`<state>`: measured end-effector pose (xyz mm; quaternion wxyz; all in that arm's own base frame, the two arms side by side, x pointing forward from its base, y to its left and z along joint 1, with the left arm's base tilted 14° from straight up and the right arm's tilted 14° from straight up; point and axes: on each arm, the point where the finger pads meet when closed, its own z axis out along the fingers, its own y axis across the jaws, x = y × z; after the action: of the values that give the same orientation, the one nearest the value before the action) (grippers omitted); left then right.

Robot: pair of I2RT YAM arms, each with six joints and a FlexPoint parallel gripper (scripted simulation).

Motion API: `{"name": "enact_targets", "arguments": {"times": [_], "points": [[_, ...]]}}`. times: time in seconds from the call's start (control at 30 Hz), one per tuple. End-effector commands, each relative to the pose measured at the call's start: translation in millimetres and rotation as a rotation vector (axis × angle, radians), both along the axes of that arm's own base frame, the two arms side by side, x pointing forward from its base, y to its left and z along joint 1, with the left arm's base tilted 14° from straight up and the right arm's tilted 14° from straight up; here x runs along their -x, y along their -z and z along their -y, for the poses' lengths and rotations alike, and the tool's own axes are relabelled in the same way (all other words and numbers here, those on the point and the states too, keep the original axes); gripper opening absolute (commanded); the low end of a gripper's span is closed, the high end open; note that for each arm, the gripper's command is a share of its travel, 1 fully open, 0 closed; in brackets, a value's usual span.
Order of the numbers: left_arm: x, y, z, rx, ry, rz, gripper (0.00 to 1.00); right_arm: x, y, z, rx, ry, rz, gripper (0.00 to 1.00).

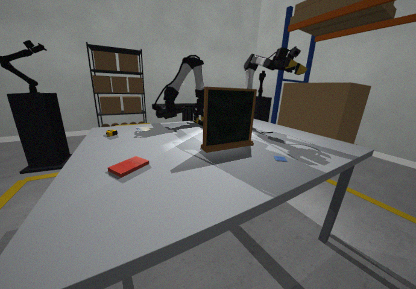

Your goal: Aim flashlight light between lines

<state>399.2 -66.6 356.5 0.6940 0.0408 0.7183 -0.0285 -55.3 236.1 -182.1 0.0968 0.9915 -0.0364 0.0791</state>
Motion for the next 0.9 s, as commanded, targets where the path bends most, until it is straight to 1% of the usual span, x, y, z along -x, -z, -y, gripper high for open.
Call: {"name": "enact_targets", "arguments": {"times": [0.0,0.13,0.37,0.6,0.7,0.87], "points": [[-8,18,17,-0.014,-0.008,0.0,1.0,-5,5,1,0.0,0.016,0.012,0.3],[-9,24,28,-0.018,0.006,0.0,1.0,-5,5,1,0.0,0.016,0.012,0.3],[-5,59,73,-0.042,0.067,-0.029,1.0,-5,5,1,0.0,0.016,0.012,0.3],[6,87,114,-0.065,0.121,-0.039,1.0,-5,5,1,0.0,0.016,0.012,0.3],[8,89,119,-0.067,0.126,-0.038,1.0,-5,5,1,0.0,0.016,0.012,0.3],[22,112,148,-0.089,0.173,-0.051,1.0,-5,5,1,0.0,0.016,0.012,0.3]]}}
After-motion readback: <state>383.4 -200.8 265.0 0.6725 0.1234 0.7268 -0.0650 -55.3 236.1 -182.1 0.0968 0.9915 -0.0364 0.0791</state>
